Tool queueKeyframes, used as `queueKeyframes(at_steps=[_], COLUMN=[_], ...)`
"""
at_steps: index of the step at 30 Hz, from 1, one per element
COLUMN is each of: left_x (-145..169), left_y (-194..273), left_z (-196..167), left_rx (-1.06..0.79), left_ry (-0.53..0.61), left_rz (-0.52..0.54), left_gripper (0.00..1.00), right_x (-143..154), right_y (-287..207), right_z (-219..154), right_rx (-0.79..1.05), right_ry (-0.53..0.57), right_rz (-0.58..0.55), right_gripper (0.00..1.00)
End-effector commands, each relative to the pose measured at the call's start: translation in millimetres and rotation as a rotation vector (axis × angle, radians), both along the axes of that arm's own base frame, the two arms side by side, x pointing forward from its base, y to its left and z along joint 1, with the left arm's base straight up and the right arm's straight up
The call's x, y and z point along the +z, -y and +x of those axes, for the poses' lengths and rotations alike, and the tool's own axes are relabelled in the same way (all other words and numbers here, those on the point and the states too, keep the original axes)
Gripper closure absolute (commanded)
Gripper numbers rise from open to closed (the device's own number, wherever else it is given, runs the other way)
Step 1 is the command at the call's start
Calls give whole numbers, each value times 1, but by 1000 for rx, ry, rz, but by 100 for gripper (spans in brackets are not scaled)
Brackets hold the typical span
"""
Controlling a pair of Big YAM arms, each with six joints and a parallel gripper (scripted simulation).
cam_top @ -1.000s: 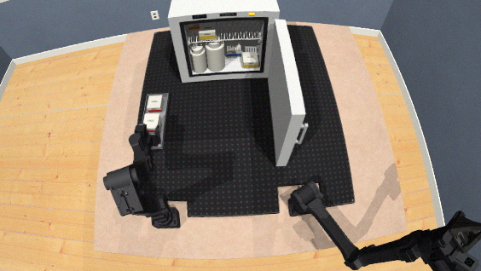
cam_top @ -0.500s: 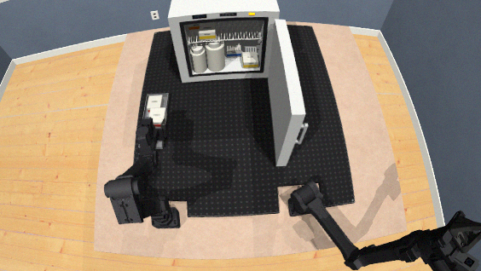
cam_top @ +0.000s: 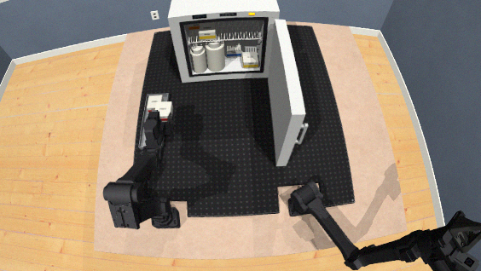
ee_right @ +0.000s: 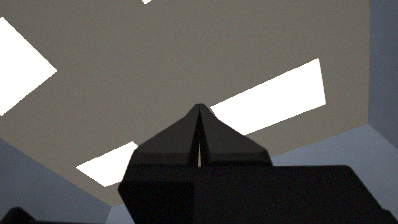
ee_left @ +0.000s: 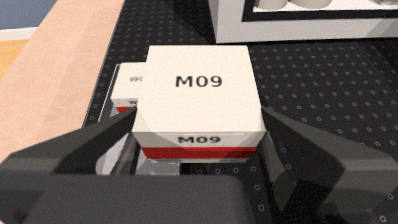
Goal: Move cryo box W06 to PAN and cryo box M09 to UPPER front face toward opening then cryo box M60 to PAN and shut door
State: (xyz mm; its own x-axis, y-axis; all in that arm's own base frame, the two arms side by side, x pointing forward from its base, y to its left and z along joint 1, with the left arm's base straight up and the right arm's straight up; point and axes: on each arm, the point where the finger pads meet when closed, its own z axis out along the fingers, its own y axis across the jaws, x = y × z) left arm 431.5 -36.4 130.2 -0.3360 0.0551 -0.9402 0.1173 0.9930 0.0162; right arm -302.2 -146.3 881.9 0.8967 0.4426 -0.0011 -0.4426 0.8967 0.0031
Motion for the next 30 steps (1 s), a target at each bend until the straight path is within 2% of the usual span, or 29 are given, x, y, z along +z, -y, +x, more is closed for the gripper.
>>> queueKeyframes(at_steps=[1, 30], left_x=[37, 72], left_y=[15, 86], left_z=[24, 54], left_rx=[-4, 14], left_ry=[60, 42], left_rz=[-28, -37], left_gripper=[23, 23], right_x=[3, 3], right_y=[-7, -7], right_z=[13, 13], right_rx=[-11, -11], right_ry=[-26, -26], right_rz=[-16, -16], right_gripper=[100, 100])
